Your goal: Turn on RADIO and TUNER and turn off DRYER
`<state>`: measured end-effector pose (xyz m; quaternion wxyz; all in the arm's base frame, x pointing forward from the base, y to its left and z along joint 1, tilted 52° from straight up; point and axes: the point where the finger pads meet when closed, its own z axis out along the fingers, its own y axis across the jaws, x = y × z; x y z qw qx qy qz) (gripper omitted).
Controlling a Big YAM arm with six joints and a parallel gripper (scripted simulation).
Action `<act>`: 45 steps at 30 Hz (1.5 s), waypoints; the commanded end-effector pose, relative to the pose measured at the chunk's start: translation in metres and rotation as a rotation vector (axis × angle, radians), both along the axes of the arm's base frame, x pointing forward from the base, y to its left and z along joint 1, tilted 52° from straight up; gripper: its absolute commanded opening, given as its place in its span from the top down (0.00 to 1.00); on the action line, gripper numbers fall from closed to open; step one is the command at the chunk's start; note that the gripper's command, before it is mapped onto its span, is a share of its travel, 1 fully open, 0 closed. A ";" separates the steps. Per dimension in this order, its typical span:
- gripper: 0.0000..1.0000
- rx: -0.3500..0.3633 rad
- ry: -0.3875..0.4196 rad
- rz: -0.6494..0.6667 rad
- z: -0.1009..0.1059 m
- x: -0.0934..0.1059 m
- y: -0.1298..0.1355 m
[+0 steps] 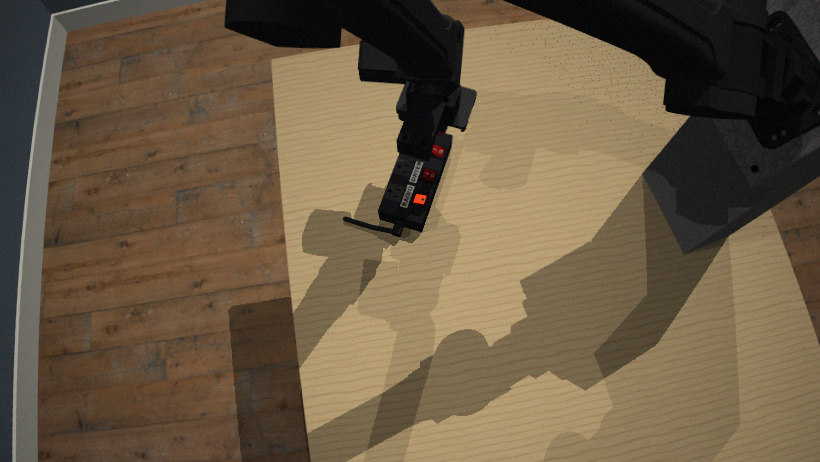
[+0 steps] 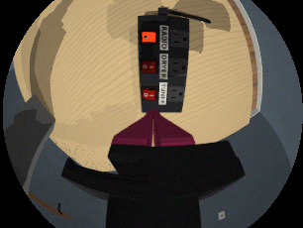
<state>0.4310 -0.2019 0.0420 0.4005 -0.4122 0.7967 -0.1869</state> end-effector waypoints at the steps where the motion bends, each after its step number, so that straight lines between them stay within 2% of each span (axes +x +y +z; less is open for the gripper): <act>1: 1.00 -0.001 0.002 0.014 -0.003 0.005 0.003; 45: 1.00 0.004 -0.005 0.003 -0.026 0.036 0.002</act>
